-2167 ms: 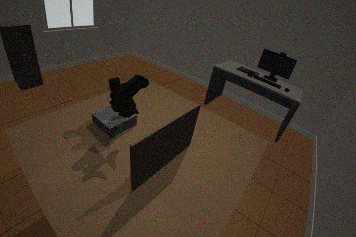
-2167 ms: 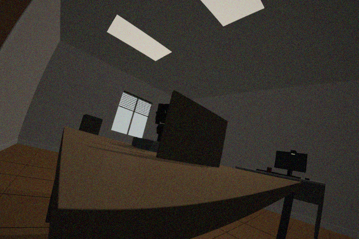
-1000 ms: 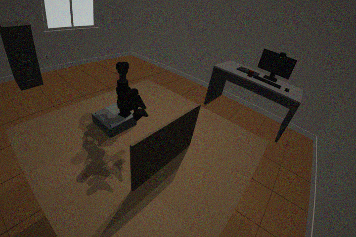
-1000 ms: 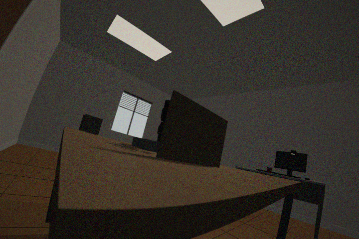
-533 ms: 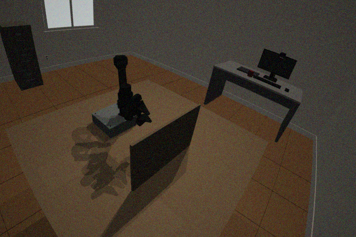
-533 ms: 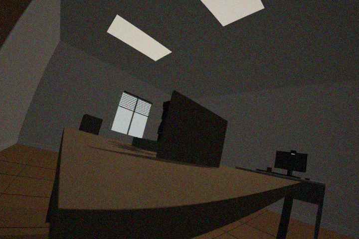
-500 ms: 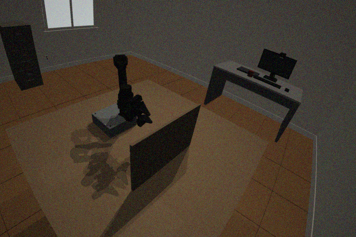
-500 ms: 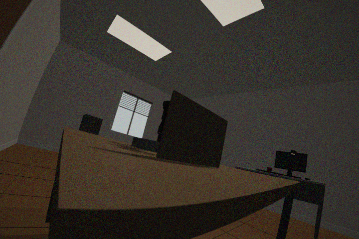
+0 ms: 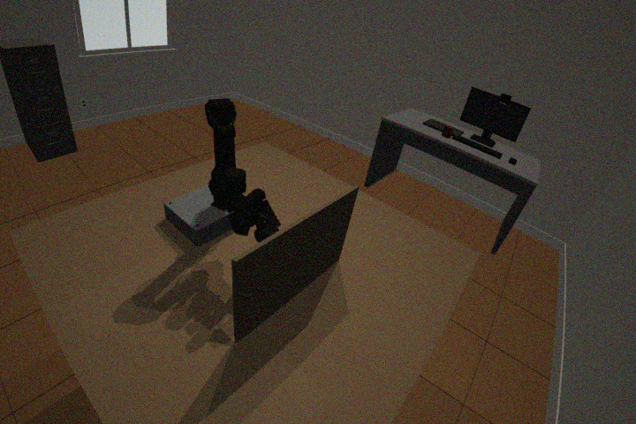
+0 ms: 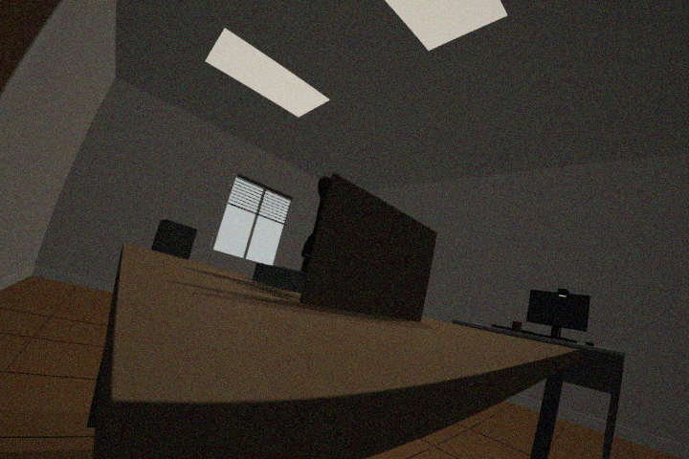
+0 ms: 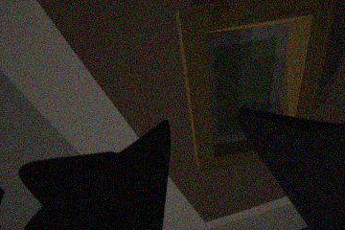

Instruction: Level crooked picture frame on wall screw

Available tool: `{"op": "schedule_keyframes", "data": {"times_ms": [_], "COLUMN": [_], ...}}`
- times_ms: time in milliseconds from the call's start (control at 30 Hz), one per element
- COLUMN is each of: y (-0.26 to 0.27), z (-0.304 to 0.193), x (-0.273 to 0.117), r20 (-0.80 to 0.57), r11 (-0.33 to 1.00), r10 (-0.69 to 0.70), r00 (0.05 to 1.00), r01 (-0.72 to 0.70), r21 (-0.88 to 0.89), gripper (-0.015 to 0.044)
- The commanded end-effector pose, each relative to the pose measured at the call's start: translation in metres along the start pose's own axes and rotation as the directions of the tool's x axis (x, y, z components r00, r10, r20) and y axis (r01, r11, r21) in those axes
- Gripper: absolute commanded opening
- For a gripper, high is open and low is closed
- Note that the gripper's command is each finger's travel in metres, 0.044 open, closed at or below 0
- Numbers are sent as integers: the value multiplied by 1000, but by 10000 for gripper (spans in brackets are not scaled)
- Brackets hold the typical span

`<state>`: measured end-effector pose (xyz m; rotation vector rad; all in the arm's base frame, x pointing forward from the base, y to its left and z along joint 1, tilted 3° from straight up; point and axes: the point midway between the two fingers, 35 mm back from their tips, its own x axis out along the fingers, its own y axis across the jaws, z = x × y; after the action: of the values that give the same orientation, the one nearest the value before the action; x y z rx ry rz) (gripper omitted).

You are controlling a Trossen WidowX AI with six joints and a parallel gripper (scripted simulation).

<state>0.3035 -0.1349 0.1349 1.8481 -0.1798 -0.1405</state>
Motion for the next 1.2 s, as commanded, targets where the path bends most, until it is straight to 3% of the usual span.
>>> {"op": "schedule_keyframes", "data": {"times_ms": [0, 567, 1167], "y": [-3, -3, -2], "z": [0, 1, 1], "x": [2, 3, 31], "r20": [3, 3, 2], "r11": [1000, 1000, 1000], "r10": [1, 1, 3], "r00": [1000, 1000, 1000], "r01": [-1, -1, -3], "r21": [4, 4, 4], "gripper": [260, 260, 260]}}
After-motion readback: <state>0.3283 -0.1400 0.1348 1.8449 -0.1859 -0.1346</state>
